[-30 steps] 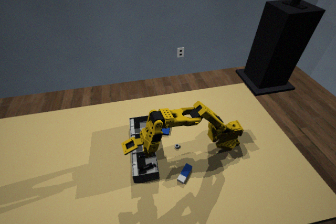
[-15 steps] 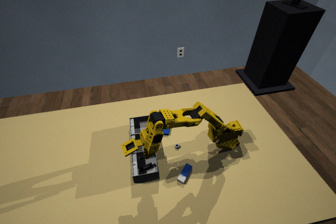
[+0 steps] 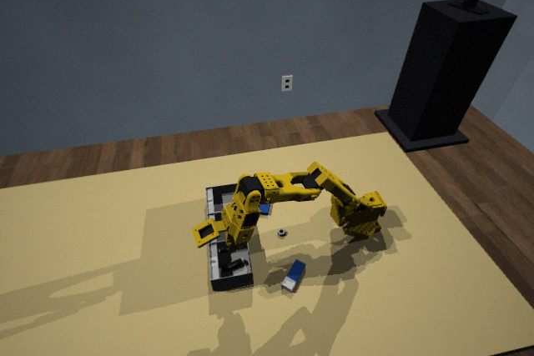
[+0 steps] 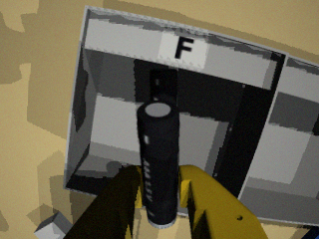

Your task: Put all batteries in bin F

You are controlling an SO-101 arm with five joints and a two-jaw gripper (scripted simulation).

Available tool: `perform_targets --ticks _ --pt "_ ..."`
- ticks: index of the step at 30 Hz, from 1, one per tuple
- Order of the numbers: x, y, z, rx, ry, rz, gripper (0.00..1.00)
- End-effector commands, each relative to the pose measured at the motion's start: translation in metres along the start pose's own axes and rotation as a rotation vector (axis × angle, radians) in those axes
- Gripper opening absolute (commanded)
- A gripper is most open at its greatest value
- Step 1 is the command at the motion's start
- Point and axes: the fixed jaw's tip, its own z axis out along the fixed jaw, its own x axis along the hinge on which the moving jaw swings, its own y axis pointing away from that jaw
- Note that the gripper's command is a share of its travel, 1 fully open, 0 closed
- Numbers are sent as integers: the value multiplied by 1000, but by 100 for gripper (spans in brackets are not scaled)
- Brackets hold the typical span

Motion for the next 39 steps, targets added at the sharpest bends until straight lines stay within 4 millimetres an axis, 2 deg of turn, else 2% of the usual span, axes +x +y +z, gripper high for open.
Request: perform_targets --ticks 1,39 --pt "-9 4 -14 -4 -69 -21 0" --pt "-2 4 1 -5 -8 -22 0"
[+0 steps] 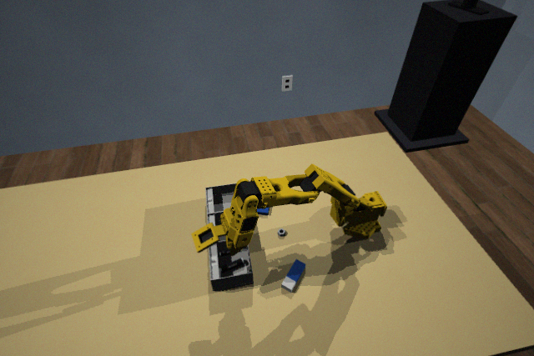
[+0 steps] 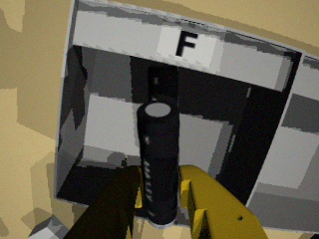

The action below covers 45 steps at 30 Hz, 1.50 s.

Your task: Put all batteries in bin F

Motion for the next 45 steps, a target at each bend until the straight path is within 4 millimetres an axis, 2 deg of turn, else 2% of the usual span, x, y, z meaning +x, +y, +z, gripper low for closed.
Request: perform_targets --ticks 1,22,44,45 --pt "-5 4 -10 -4 -39 -22 0" --pt "-3 4 1 -4 -38 -22 0" --pt "-3 4 2 -4 -38 -22 0" --pt "-5 3 -6 -4 -73 -21 0"
